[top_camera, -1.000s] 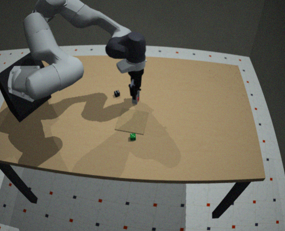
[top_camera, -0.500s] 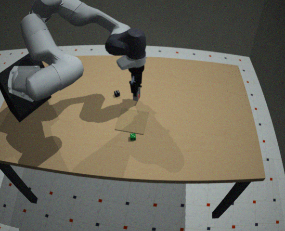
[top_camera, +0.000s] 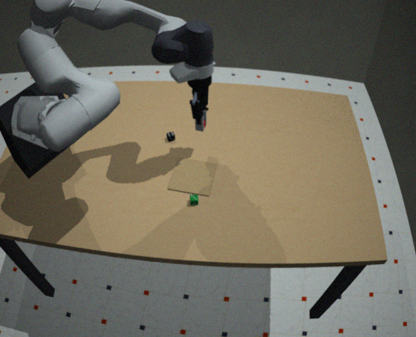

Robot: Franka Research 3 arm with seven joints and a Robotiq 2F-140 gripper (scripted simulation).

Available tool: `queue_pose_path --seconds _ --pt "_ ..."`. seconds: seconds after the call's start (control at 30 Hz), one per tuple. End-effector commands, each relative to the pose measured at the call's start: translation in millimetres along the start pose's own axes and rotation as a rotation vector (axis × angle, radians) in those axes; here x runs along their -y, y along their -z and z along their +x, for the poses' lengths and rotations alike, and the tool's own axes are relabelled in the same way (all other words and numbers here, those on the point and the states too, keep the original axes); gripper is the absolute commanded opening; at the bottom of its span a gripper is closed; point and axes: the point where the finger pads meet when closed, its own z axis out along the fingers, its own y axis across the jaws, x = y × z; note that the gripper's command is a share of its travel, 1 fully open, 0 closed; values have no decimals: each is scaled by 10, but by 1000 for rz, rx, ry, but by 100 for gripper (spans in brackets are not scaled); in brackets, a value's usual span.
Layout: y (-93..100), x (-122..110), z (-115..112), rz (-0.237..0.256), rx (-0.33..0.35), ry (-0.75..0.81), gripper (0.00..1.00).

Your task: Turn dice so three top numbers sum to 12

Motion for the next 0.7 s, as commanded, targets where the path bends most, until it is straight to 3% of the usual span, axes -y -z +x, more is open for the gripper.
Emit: queue_pose_path --seconds 0.0,0.33,0.4,0.5,0.67 --pt "17 60 67 21 -21 -37 13" --pt "30 22 55 7 -19 -30 13" --pt "78 -96 16 -39 -11 -10 13" --pt "261 -438 -128 -179 26 45 13" --pt "456 -688 -286 -297 72 81 13"
